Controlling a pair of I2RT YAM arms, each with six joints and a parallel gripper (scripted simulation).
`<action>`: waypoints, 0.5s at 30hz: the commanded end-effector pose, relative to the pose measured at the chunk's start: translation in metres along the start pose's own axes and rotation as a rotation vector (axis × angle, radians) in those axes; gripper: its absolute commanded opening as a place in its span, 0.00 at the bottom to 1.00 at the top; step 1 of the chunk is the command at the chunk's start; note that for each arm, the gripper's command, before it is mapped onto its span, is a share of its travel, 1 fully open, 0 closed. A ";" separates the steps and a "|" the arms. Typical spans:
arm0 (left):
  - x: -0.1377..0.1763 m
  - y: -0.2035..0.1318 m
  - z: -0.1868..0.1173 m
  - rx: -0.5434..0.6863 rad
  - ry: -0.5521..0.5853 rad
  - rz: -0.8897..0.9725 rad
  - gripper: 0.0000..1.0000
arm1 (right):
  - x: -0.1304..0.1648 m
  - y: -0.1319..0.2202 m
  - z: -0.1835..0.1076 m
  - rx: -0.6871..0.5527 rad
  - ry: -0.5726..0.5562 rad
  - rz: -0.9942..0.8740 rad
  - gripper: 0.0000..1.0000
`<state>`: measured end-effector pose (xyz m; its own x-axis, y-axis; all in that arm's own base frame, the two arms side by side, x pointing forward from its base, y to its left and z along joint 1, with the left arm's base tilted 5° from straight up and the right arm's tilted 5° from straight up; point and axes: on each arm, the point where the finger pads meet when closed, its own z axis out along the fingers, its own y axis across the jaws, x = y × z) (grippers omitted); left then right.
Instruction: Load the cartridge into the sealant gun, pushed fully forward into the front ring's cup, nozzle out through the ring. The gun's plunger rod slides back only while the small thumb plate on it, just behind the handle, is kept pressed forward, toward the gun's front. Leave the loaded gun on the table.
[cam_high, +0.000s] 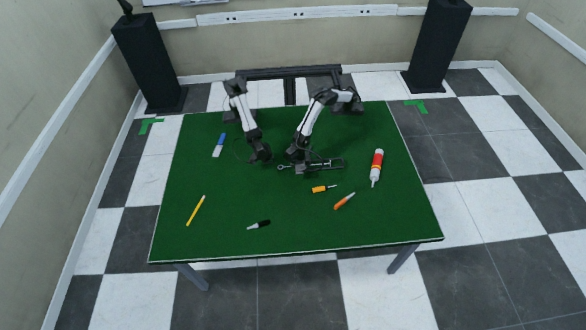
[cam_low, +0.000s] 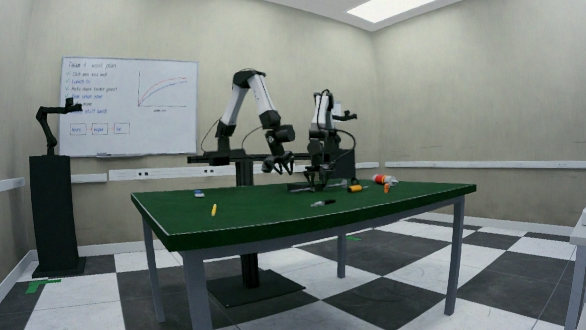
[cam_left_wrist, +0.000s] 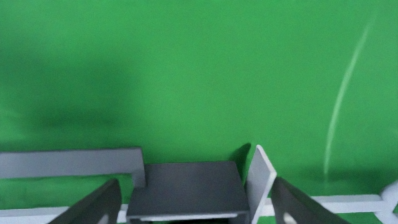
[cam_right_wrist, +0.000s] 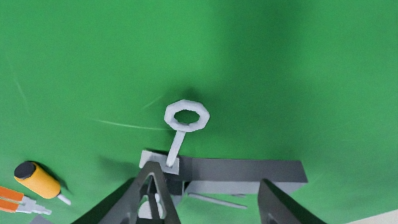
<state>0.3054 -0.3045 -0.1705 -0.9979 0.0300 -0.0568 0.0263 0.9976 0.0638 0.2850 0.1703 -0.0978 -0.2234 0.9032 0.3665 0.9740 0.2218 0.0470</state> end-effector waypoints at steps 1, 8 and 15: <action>-0.005 -0.006 -0.011 0.025 -0.016 0.001 0.77 | 0.001 -0.006 0.002 0.005 -0.006 -0.013 0.62; -0.004 -0.010 -0.012 0.033 -0.021 0.007 0.54 | 0.001 -0.006 0.002 0.005 -0.006 -0.013 0.62; -0.004 -0.007 -0.009 0.020 -0.020 0.002 0.38 | 0.001 -0.006 0.002 0.005 -0.006 -0.013 0.62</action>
<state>0.3057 -0.3043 -0.1704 -0.9980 0.0296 -0.0565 0.0260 0.9977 0.0632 0.2850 0.1703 -0.0978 -0.2234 0.9032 0.3665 0.9740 0.2218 0.0470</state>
